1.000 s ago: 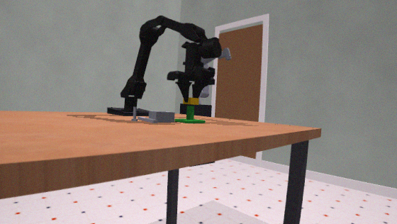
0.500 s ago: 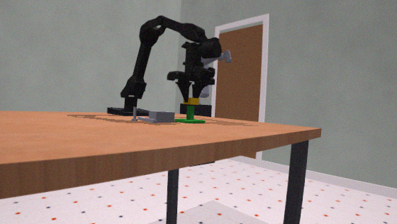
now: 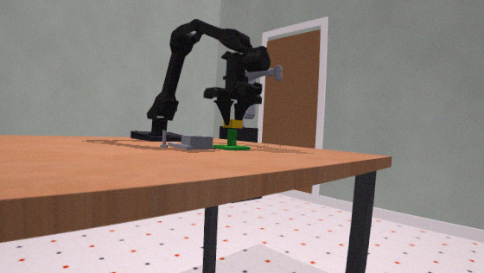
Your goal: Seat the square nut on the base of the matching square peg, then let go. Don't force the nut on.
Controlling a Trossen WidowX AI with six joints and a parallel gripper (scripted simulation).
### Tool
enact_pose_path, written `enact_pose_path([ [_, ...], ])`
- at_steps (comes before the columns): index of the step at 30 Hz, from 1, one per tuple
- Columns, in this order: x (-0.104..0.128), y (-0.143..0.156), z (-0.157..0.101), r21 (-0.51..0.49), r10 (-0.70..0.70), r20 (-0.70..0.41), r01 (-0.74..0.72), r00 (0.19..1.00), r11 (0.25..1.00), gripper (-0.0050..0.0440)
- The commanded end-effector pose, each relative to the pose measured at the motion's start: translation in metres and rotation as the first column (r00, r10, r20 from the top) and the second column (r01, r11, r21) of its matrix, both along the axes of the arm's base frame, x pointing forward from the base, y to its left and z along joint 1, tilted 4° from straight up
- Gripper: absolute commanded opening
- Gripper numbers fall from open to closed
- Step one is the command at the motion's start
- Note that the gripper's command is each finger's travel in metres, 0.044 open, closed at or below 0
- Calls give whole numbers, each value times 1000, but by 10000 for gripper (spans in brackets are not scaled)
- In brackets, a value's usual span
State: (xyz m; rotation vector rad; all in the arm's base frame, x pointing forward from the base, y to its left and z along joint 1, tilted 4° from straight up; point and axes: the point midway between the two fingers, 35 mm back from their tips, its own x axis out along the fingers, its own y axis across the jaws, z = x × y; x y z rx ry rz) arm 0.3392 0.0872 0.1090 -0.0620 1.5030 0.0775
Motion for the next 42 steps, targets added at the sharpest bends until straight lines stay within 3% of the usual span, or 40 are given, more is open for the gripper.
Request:
enact_pose_path([
  [1, 2, 1, 6, 8, 4, 23, -5, 1000, 1000, -50],
  [42, 3, 1, -4, 7, 0, 25, 0, 1000, 1000, -50],
])
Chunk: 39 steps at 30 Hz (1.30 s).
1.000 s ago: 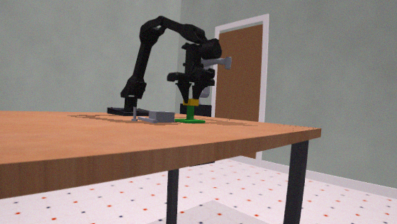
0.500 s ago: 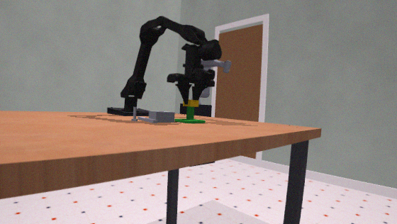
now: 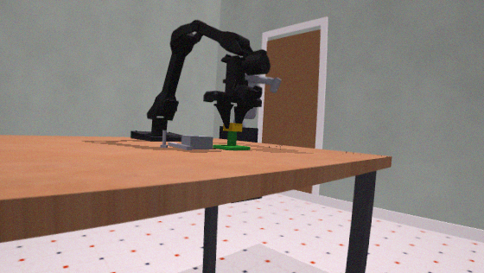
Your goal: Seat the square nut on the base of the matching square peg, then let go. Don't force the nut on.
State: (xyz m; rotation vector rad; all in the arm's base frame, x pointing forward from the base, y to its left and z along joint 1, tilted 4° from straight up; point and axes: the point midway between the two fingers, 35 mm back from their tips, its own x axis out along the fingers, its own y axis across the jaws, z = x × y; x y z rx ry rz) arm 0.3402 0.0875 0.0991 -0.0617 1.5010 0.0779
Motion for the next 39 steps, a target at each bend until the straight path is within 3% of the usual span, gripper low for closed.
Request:
enact_pose_path([
  [1, 2, 1, 6, 6, 0, 23, 0, 1000, 1000, -50],
  [39, 3, 1, -6, 6, 0, 23, 0, 1000, 1000, -50],
])
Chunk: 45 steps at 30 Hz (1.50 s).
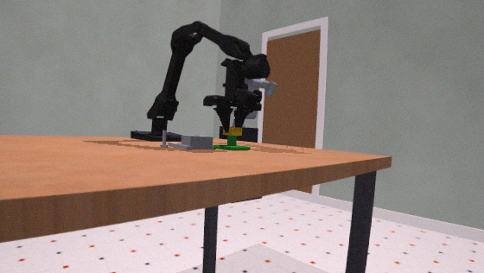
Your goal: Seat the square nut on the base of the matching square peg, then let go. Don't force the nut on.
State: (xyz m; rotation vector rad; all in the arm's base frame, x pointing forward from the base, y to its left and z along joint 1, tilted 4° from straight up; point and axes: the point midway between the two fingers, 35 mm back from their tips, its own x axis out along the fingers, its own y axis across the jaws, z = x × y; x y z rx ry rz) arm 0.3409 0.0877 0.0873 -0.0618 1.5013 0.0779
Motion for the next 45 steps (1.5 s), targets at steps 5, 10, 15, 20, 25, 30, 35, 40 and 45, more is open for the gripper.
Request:
enact_pose_path([
  [5, 2, 1, 5, 6, 0, 24, 0, 1000, 1000, -50],
  [10, 3, 1, 3, 6, 0, 24, 0, 1000, 1000, -50],
  [15, 3, 1, 2, 6, 0, 24, 0, 1000, 1000, -50],
  [20, 3, 1, 0, 6, 0, 24, 0, 1000, 1000, -50],
  [25, 3, 1, -1, 6, 0, 24, 0, 1000, 1000, -50],
  [30, 3, 1, -3, 6, 0, 24, 0, 1000, 1000, -50],
  [35, 3, 1, -4, 6, 0, 24, 0, 1000, 1000, -50],
  [40, 3, 1, -6, 6, 0, 24, 0, 1000, 1000, -50],
  [45, 4, 1, -7, 6, 0, 24, 0, 1000, 1000, -50],
])
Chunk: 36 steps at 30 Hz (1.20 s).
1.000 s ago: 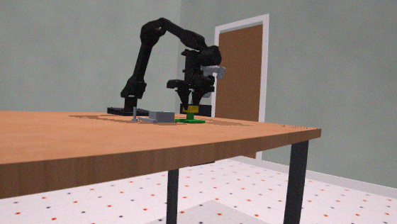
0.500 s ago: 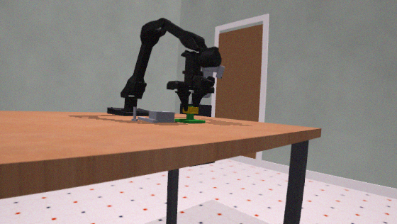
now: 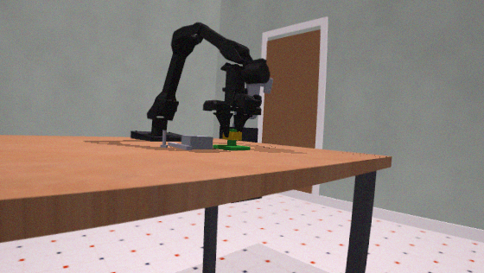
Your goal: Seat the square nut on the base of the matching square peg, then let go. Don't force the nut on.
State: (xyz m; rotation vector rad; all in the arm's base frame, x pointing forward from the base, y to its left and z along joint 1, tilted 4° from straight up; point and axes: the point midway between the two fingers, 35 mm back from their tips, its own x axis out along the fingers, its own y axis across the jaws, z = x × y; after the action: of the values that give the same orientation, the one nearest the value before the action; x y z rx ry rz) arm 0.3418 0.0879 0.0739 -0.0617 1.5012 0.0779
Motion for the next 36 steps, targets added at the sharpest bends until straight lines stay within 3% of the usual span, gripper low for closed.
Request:
enact_pose_path([
  [1, 3, 1, 6, 6, 0, 24, 0, 1000, 1000, -50],
  [36, 4, 1, -5, 6, 0, 23, 0, 1000, 1000, -50],
])
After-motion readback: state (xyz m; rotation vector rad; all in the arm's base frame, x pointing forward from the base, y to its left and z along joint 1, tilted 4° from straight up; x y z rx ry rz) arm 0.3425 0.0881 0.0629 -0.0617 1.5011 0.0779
